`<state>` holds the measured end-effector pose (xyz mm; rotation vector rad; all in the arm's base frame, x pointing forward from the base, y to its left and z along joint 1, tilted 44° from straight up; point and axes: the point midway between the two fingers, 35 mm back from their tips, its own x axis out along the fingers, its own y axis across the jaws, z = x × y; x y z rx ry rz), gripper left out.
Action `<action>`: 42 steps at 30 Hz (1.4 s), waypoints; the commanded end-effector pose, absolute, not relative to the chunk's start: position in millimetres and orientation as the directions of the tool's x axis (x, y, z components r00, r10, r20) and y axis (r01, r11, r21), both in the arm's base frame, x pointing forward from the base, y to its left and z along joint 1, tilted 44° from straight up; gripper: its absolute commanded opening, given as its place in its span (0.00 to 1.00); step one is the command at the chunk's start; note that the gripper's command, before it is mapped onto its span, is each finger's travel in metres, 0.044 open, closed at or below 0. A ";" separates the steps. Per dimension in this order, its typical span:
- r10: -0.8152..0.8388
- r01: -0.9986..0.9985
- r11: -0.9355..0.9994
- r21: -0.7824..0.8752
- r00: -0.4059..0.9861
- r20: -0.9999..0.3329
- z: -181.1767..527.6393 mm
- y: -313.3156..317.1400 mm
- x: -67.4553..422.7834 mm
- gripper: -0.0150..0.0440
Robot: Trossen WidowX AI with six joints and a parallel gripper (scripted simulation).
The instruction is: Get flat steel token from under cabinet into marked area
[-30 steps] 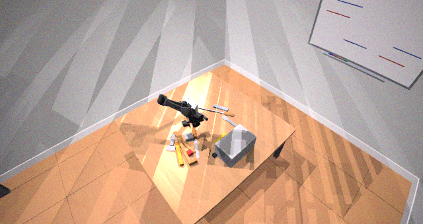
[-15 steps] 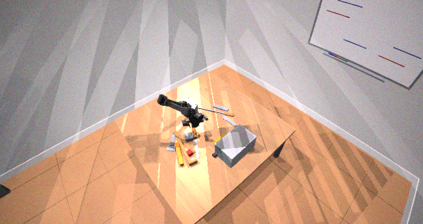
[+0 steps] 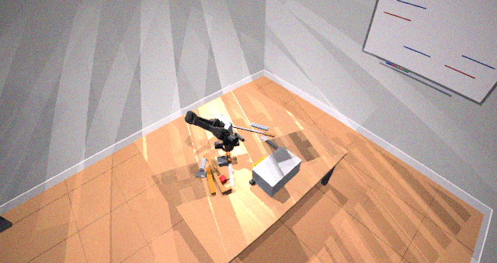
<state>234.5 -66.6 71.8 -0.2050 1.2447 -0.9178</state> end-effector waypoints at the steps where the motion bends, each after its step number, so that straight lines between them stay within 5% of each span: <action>1: -0.698 0.484 0.632 -0.605 0.015 -0.716 63.8 -72.6 231.1 0.71; 42: -0.699 0.484 0.631 -0.607 0.015 -0.715 28.6 -108.4 230.9 0.71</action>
